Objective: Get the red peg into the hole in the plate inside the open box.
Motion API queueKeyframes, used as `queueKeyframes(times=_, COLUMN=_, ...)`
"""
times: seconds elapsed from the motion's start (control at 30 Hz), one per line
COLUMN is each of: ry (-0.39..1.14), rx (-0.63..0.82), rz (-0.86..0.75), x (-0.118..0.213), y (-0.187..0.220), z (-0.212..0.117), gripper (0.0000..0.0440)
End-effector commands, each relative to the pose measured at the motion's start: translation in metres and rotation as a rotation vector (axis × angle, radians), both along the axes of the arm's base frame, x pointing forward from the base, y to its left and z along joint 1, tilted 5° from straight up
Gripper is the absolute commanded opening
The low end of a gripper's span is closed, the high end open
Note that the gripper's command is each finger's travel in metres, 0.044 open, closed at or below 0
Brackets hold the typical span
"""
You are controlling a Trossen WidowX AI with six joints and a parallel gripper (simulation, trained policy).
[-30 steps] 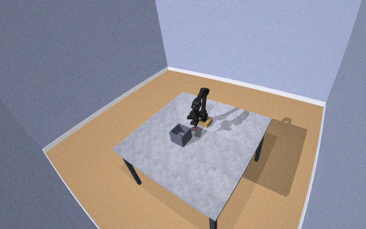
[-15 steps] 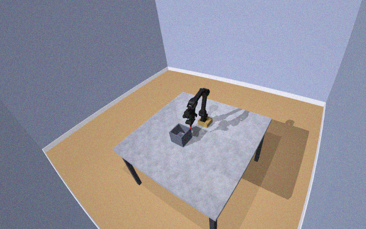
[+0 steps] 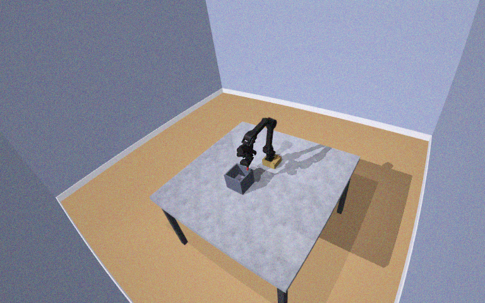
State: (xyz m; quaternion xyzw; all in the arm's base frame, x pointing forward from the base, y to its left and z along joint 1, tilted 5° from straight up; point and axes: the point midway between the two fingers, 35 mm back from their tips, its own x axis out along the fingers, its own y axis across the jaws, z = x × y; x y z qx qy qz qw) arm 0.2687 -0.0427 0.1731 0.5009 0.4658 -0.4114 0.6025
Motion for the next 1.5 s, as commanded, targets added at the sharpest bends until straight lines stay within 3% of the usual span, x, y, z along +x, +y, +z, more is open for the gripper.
queueKeyframes(times=0.0, ry=0.002, rx=0.001, rz=0.000, x=0.006, y=-0.007, z=-0.001, gripper=0.0000)
queueKeyframes(times=0.63, ry=0.057, rx=0.005, rz=0.000, x=0.023, y=-0.044, z=-0.039, gripper=0.0000)
queueKeyframes(times=1.47, ry=0.084, rx=0.030, rz=0.088, x=0.049, y=-0.056, z=-0.103, gripper=0.0000)
